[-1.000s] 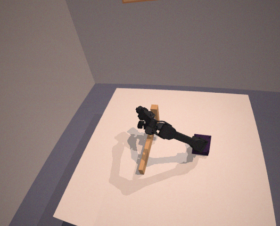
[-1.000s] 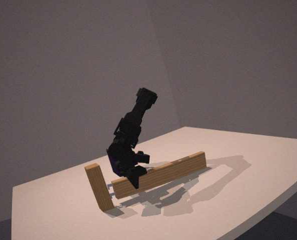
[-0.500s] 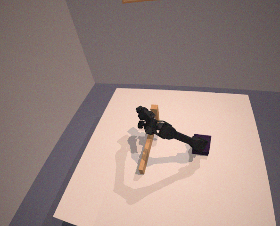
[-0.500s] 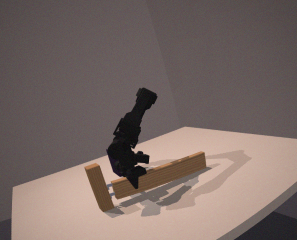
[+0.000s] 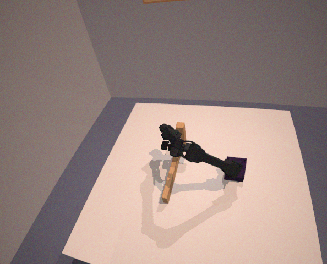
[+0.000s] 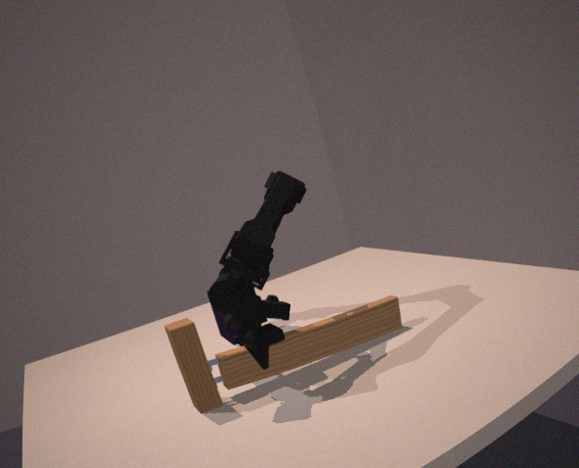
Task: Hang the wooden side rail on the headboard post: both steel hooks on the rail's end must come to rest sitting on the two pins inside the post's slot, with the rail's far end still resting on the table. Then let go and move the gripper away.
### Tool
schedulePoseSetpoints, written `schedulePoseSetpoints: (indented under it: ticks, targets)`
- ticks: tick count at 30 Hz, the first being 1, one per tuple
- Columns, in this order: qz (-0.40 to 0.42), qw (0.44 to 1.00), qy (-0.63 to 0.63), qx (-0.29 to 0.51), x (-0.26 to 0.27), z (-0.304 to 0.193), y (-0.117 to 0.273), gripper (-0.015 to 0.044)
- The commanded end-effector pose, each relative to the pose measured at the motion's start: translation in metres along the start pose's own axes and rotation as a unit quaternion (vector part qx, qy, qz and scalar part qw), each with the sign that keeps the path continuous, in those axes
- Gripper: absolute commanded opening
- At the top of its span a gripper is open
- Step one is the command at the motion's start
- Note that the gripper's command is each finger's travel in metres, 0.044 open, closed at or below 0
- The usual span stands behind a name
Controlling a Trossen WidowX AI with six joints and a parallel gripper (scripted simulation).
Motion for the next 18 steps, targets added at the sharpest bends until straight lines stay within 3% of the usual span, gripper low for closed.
schedulePoseSetpoints:
  ticks: [1,18]
  targets:
    - [-0.007,1.0,0.001,0.002,-0.0014,-0.0025,0.0055,0.0]
    - [-0.007,1.0,0.001,0.003,-0.0025,-0.0037,0.007,0.0]
Point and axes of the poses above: the point midway between the two fingers, 35 mm back from their tips, its own y axis back along the fingers, its own x axis across the jaws, z = x × y, the point moved 7 cm from there along y, back along the fingers, and after that the axes turned 11 degrees about -y, right-handed, at the moved point
